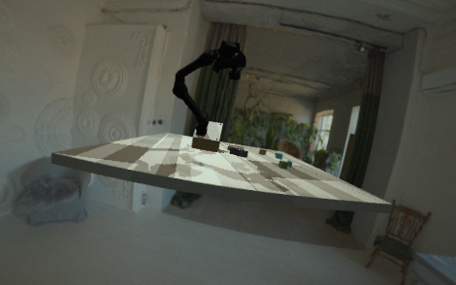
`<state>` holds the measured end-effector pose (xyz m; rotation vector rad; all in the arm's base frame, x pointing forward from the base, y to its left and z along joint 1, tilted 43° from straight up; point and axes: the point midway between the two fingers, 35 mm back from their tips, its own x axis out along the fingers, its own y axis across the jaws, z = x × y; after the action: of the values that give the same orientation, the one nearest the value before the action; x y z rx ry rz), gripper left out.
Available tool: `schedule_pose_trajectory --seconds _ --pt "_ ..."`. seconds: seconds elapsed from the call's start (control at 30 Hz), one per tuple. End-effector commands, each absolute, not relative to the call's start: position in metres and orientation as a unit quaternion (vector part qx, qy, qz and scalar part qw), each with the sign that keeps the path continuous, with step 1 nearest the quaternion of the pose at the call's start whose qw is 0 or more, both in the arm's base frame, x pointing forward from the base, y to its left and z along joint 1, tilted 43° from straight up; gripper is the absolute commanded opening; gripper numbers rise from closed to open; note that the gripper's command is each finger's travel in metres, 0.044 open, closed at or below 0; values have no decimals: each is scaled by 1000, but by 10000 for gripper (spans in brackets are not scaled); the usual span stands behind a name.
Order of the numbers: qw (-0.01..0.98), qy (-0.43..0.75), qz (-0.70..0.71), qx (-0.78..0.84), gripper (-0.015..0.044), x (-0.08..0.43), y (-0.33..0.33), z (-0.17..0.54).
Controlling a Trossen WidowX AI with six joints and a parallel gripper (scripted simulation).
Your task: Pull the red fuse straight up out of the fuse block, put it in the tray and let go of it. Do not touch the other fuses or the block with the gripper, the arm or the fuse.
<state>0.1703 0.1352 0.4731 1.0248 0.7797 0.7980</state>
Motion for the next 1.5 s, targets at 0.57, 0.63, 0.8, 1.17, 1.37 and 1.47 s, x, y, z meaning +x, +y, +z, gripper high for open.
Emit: schedule_pose_trajectory --seconds 0.57,0.63,0.8,1.17,1.37,1.47 --pt "835 442 183 270 74 297 125 306" --pt "842 466 158 220 74 308 121 275" --pt "839 530 103 66 74 323 104 194" --pt "636 668 70 -379 74 290 38 40" --pt "457 688 97 -556 74 262 3 8" --pt "457 688 97 -556 74 262 3 8"
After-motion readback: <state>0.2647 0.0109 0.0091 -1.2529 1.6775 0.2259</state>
